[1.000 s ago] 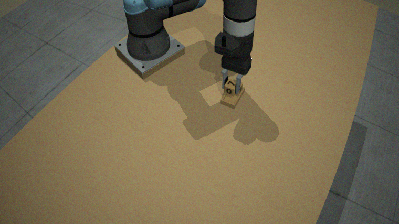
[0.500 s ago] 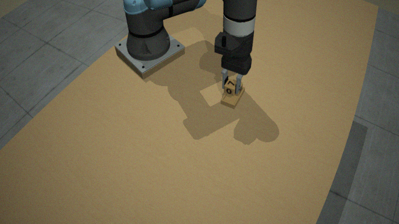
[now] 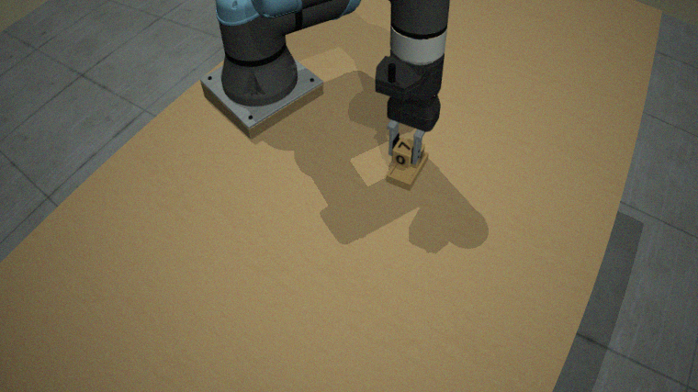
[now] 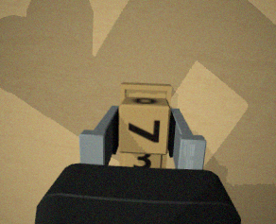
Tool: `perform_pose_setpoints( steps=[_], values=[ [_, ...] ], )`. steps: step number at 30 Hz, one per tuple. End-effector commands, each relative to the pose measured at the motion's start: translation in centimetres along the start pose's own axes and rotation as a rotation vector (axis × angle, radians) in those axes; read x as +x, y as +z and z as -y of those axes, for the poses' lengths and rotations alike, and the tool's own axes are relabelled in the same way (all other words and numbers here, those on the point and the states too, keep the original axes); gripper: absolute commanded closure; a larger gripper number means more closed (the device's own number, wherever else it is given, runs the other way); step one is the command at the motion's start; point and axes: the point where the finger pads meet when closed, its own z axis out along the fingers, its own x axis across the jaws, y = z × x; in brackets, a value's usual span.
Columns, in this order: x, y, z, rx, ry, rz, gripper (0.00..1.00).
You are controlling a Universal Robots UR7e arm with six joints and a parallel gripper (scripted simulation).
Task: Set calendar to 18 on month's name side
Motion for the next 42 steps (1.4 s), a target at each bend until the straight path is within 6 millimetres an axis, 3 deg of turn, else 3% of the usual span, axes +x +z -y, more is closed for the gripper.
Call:
perform_pose_setpoints(
  steps=[1,42],
  values=[
    [0.0,0.0,0.0,0.000,0.000,0.001,0.40],
    [0.0,2.5,0.0,0.000,0.000,0.001,0.40]
  ],
)
